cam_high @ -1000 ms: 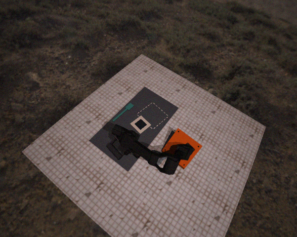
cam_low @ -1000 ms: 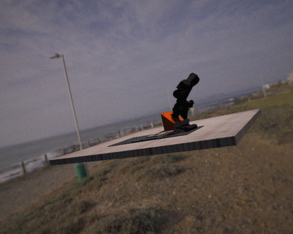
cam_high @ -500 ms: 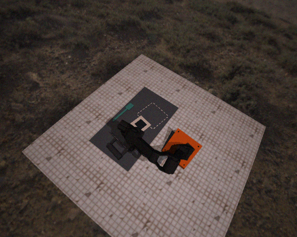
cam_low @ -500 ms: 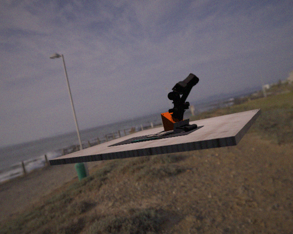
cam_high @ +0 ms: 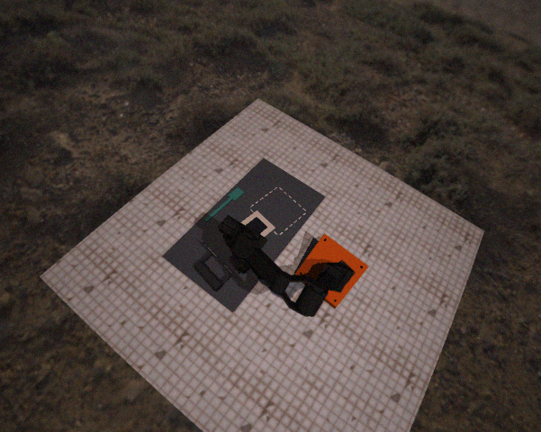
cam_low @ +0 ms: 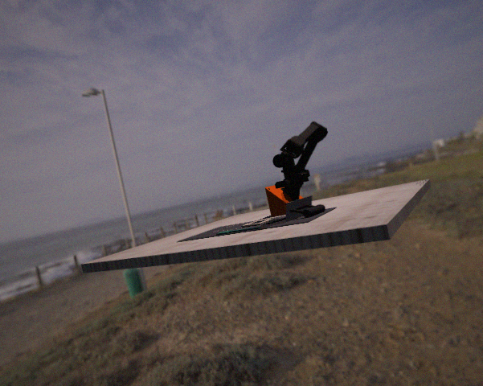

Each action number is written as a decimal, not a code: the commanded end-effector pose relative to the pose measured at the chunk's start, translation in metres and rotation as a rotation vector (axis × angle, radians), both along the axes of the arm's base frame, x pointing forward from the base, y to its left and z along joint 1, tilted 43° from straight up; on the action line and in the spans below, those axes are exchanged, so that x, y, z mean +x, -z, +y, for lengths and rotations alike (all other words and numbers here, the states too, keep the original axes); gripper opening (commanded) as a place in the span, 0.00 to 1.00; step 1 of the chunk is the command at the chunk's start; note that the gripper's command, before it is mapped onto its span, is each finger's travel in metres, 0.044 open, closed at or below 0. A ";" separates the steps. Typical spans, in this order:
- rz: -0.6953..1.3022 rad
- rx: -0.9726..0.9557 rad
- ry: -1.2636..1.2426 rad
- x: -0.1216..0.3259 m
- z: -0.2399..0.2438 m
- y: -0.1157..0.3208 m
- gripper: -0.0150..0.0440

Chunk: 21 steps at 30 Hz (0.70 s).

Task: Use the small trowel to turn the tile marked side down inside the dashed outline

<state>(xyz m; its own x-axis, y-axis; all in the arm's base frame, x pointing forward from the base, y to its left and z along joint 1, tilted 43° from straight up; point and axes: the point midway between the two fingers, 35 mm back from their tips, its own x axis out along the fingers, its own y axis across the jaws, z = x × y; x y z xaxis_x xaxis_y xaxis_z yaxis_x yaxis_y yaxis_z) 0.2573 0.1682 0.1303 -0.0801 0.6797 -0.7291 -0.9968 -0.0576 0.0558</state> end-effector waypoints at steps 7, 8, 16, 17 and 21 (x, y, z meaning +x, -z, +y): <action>-0.012 0.010 -0.003 0.002 -0.014 -0.022 0.42; -0.024 0.011 -0.015 0.002 -0.012 -0.023 0.42; -0.209 0.026 -0.214 0.004 0.004 -0.036 0.42; -0.232 0.028 -0.239 0.004 0.006 -0.038 0.42; -0.326 0.037 -0.339 0.005 0.015 -0.045 0.42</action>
